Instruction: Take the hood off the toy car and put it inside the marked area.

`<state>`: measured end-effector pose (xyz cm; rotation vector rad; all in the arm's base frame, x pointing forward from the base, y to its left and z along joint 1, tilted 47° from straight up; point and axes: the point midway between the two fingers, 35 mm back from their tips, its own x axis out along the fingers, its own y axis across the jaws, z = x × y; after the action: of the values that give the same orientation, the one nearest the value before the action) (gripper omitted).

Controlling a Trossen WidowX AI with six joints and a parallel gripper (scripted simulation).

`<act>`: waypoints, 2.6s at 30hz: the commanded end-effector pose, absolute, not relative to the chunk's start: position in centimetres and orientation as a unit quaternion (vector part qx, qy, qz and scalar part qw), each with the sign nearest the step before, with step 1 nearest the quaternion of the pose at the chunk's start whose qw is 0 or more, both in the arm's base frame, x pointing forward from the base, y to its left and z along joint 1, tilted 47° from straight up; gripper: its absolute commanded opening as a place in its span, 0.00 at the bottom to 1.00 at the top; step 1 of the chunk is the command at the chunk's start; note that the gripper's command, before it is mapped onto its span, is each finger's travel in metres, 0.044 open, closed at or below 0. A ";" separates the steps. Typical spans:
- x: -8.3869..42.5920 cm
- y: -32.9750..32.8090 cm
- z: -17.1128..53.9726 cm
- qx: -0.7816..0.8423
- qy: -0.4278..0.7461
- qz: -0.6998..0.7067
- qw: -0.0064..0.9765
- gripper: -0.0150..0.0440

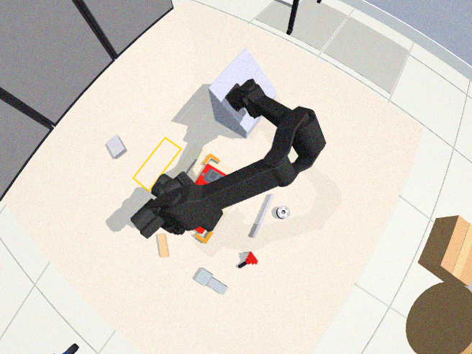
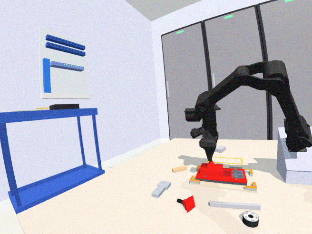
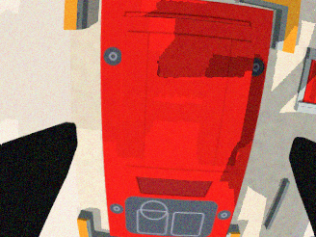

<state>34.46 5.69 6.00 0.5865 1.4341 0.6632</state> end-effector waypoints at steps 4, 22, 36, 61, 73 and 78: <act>34.4 6.0 5.6 0.263 0.636 0.293 0.664 1.00; 34.5 6.9 4.8 0.263 0.636 0.293 0.664 1.00; 34.4 7.5 4.2 0.263 0.636 0.294 0.664 1.00; 34.2 8.7 3.1 0.263 0.635 0.294 0.664 1.00; 34.3 9.0 2.7 0.263 0.635 0.294 0.664 1.00; 34.3 9.2 2.6 0.264 0.635 0.294 0.664 1.00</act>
<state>34.28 9.10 2.67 0.5898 1.4345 0.6652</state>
